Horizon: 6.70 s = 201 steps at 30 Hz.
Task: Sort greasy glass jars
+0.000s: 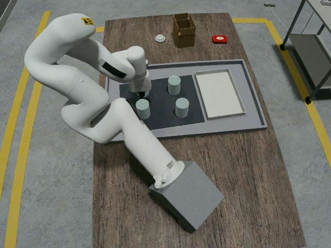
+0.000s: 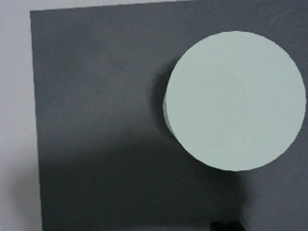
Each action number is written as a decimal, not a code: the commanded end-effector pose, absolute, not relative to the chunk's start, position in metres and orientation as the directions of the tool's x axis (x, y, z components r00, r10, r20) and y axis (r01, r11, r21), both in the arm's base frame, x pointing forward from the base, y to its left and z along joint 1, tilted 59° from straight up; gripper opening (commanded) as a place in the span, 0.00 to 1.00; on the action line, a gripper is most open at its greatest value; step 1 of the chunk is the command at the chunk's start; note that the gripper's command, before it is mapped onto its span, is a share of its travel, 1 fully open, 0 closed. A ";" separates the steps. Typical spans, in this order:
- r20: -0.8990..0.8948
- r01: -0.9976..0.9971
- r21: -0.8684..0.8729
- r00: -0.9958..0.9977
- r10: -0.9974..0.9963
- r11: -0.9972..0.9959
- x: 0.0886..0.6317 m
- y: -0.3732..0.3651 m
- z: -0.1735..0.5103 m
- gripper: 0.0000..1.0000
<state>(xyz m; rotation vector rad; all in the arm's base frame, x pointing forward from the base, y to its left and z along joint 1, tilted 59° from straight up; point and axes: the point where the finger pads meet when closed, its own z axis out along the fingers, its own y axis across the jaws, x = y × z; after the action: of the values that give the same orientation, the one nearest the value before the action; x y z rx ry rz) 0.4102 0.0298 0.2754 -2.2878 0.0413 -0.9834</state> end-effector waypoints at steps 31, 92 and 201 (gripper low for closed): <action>0.643 0.212 -0.568 0.718 -0.268 -0.795 0.402 0.032 0.268 0.00; 0.643 0.212 -0.568 0.718 -0.268 -0.795 0.392 0.032 0.266 0.00; 0.643 0.212 -0.568 0.718 -0.268 -0.795 0.411 0.029 0.277 1.00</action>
<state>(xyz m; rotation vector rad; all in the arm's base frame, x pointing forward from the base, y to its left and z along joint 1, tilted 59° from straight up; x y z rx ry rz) 0.4110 0.0296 0.2759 -2.2877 0.0412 -0.9833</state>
